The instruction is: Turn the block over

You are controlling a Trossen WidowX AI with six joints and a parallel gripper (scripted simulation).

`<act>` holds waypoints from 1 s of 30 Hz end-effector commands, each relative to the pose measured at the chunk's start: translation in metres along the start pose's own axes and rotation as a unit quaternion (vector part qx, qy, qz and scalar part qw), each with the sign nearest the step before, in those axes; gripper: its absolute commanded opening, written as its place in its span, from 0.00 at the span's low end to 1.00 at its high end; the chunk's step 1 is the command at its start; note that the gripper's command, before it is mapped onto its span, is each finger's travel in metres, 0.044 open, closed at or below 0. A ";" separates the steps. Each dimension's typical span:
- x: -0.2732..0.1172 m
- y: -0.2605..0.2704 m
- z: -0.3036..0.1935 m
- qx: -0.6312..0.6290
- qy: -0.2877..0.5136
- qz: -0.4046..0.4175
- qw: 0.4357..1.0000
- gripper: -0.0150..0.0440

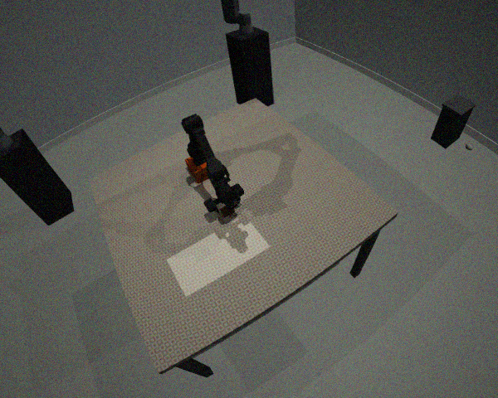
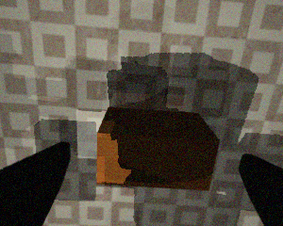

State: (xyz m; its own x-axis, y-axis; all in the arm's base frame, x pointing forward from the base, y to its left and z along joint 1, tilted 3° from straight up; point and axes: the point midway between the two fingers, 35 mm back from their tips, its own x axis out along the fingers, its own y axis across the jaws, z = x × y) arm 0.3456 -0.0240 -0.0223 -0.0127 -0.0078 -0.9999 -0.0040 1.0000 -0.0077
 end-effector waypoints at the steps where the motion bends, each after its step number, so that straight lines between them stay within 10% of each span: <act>1: 0.010 -0.001 -0.002 -0.001 0.005 -0.002 1.000 1.00; 5: 0.014 -0.001 -0.003 -0.001 0.005 -0.002 1.000 1.00; 11: 0.014 -0.001 -0.003 -0.001 0.005 -0.002 1.000 0.73; 30: 0.014 -0.001 -0.003 -0.001 0.005 -0.002 1.000 0.52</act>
State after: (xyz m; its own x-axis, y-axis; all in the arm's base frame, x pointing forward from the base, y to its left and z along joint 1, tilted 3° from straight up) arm 0.3431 -0.0242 -0.0350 -0.0218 -0.0084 -0.9997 -0.0036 1.0000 -0.0083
